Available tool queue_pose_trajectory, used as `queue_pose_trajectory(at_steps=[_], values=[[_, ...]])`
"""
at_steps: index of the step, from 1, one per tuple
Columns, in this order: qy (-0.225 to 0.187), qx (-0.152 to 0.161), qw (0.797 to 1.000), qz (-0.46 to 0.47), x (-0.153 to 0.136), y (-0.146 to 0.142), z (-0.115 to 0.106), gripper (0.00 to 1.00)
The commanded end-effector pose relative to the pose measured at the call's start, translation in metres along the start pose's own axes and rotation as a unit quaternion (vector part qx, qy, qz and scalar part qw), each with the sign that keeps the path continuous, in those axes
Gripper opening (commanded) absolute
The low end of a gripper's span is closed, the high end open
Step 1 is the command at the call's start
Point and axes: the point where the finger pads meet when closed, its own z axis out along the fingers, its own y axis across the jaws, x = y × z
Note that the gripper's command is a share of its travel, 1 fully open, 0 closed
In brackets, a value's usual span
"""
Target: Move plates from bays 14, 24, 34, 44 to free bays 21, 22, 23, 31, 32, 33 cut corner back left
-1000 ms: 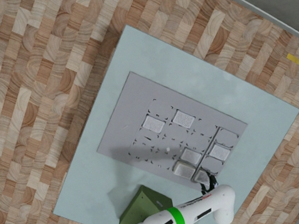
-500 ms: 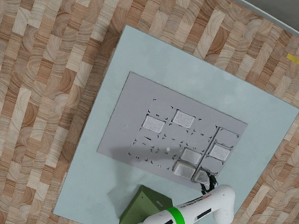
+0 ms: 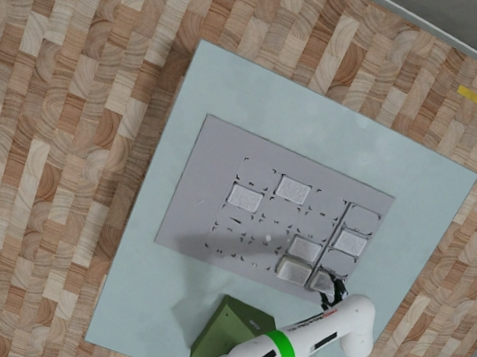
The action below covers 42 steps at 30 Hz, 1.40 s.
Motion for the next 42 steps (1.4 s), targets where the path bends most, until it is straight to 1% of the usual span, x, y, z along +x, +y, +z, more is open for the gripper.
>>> queue_pose_trajectory(at_steps=[1, 24, 25, 42], values=[[0.001, 0.001, 1.000, 0.000, 0.0005, -0.0005, -0.0009, 0.59], [0.001, 0.001, 1.000, 0.000, 0.0005, -0.0005, -0.0009, 0.57], [0.001, 0.001, 1.000, 0.000, 0.0005, -0.0005, -0.0009, 0.10], [0.001, 0.001, 1.000, 0.000, 0.0005, -0.0005, -0.0009, 0.10]])
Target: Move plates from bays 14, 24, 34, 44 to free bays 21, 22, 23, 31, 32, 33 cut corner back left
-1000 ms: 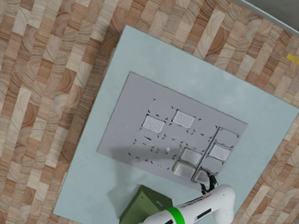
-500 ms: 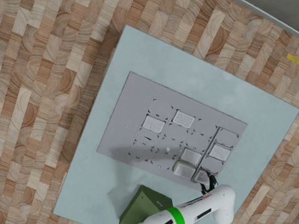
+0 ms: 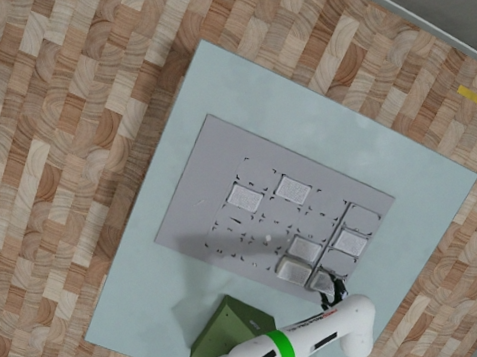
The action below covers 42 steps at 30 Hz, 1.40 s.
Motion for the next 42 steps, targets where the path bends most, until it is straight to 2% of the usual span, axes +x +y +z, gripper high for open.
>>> queue_pose_trajectory(at_steps=[1, 42], values=[[0.001, 0.001, 1.000, 0.000, 0.001, 0.000, -0.001, 0.10], [0.001, 0.001, 1.000, 0.000, 0.001, -0.001, -0.015, 0.10]])
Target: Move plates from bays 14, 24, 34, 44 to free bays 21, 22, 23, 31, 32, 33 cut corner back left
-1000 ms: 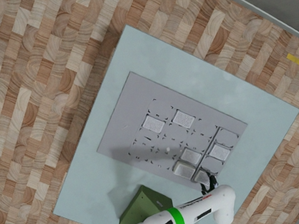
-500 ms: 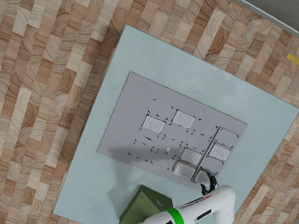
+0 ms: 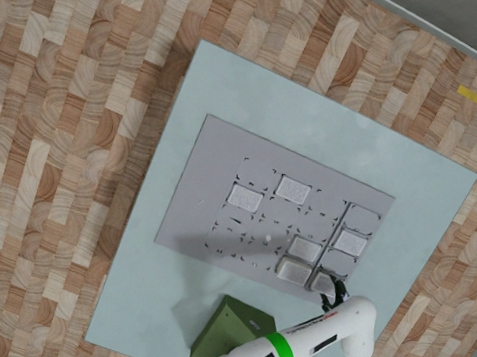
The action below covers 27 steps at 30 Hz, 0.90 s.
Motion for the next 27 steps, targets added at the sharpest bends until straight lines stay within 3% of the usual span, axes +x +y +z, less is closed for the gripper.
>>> queue_pose_trajectory(at_steps=[1, 27], values=[[0.001, 0.001, 1.000, 0.000, 0.001, 0.000, -0.004, 0.10], [0.001, 0.001, 1.000, 0.000, 0.001, 0.000, -0.034, 0.10]])
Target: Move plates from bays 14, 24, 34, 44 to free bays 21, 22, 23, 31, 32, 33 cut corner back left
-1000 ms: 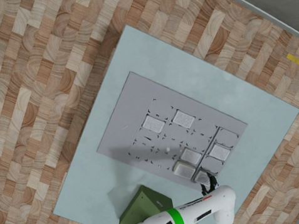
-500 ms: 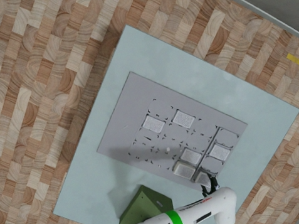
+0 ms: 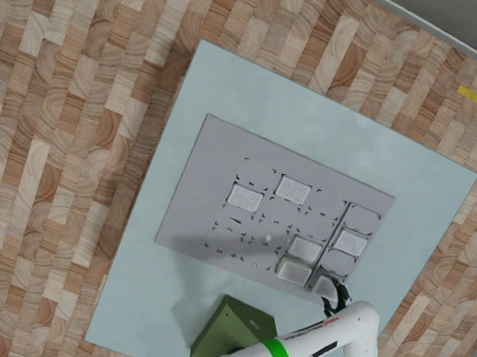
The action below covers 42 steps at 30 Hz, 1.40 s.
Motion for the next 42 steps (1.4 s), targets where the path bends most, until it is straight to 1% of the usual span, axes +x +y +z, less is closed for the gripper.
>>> queue_pose_trajectory(at_steps=[1, 7, 13, 42], values=[[0.001, 0.000, 1.000, 0.000, 0.001, 0.000, -0.005, 0.10], [0.001, 0.000, 1.000, 0.000, 0.001, 0.000, -0.012, 0.10], [0.001, 0.000, 1.000, 0.000, 0.001, 0.000, -0.012, 0.10], [0.001, 0.001, 1.000, 0.000, -0.060, -0.040, -0.012, 0.10]])
